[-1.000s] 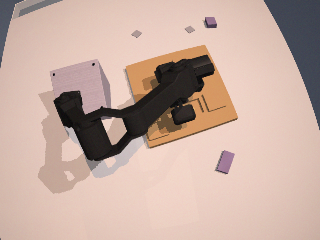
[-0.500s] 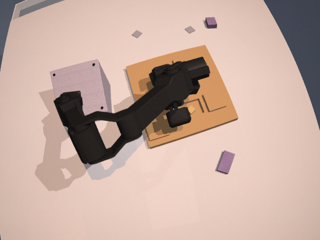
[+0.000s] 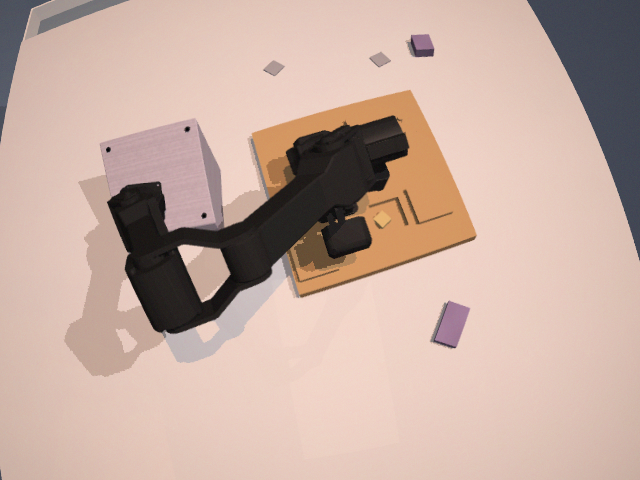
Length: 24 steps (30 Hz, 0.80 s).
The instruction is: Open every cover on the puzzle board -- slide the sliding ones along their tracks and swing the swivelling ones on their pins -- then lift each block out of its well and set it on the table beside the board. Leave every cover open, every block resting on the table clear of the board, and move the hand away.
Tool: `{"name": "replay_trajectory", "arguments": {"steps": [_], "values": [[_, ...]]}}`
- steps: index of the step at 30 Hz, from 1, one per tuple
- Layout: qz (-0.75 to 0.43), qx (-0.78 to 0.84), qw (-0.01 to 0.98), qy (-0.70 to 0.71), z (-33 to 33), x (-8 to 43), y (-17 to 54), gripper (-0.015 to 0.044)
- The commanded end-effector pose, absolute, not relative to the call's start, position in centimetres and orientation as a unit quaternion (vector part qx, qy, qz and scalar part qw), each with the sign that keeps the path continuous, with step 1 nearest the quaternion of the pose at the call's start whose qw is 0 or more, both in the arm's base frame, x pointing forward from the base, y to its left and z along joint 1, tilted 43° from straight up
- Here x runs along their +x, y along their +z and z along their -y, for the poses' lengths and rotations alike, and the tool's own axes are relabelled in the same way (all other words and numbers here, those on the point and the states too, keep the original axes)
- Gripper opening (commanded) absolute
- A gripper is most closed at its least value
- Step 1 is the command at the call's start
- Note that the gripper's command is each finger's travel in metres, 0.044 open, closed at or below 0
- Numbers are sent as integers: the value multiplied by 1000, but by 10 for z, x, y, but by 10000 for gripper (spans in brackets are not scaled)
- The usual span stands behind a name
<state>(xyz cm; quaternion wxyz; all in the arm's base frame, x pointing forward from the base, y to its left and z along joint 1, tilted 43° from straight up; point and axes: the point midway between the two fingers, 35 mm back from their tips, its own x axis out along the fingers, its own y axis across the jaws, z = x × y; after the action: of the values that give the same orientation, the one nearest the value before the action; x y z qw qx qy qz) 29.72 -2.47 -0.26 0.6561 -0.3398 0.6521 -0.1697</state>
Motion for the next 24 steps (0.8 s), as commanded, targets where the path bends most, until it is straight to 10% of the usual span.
{"name": "replay_trajectory", "arguments": {"steps": [1, 24], "values": [[-653, -342, 654, -169, 26, 289, -3, 0], [-654, -342, 653, -169, 24, 264, -8, 0]]}}
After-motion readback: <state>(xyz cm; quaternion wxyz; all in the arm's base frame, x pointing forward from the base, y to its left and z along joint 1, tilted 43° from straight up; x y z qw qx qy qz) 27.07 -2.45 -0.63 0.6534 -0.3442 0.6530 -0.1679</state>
